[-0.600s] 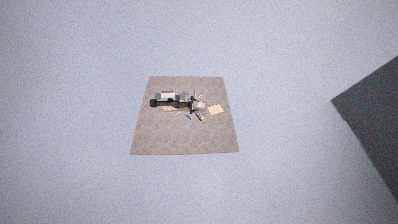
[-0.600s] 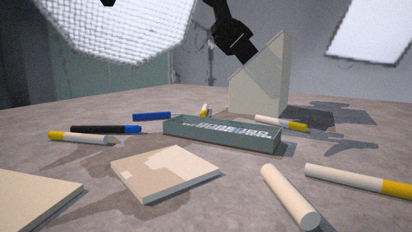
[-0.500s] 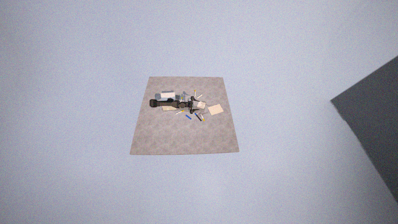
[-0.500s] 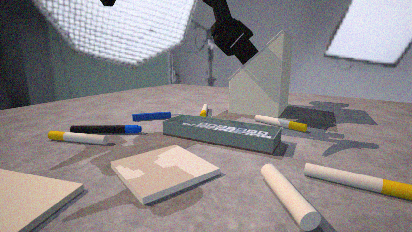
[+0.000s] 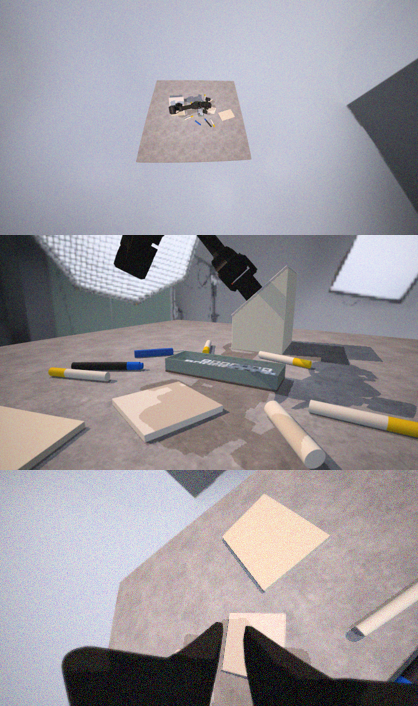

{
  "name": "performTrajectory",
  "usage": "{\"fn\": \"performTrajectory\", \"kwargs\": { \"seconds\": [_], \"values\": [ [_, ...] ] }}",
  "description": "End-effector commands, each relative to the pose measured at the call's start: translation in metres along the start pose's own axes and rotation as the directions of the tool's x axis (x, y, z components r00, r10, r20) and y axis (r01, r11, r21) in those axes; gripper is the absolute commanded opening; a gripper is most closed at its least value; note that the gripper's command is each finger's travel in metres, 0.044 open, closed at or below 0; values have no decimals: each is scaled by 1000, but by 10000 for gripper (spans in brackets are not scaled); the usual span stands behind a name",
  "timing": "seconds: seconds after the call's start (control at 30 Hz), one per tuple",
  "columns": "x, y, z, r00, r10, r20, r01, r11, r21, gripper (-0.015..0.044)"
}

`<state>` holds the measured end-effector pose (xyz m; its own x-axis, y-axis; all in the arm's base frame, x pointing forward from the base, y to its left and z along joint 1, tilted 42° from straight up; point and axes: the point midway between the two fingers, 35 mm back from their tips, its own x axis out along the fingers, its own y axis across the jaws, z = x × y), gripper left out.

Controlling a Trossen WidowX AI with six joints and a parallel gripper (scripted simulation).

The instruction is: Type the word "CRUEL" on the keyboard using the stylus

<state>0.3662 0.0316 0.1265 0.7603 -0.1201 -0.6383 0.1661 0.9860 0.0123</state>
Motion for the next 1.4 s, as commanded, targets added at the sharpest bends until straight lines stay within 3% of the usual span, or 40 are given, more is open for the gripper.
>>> {"fn": "performTrajectory", "kwargs": {
  "seconds": [0.0, 0.27, 0.53, 1.0, 1.2, 1.37],
  "values": [
    [32, 10, -49, 976, -103, -193, 95, 994, -50, 0],
    [63, 16, -155, 816, -369, -445, 236, 915, -327, 0],
    [71, 4, -233, 629, -636, -447, 291, 727, -622, 0],
    [71, 3, -232, 626, -641, -445, 292, 721, -628, 0],
    [52, -45, -192, 624, -644, -443, 294, 718, -631, 0],
    [52, -46, -191, 623, -645, -443, 294, 718, -631, 0]
  ]
}}
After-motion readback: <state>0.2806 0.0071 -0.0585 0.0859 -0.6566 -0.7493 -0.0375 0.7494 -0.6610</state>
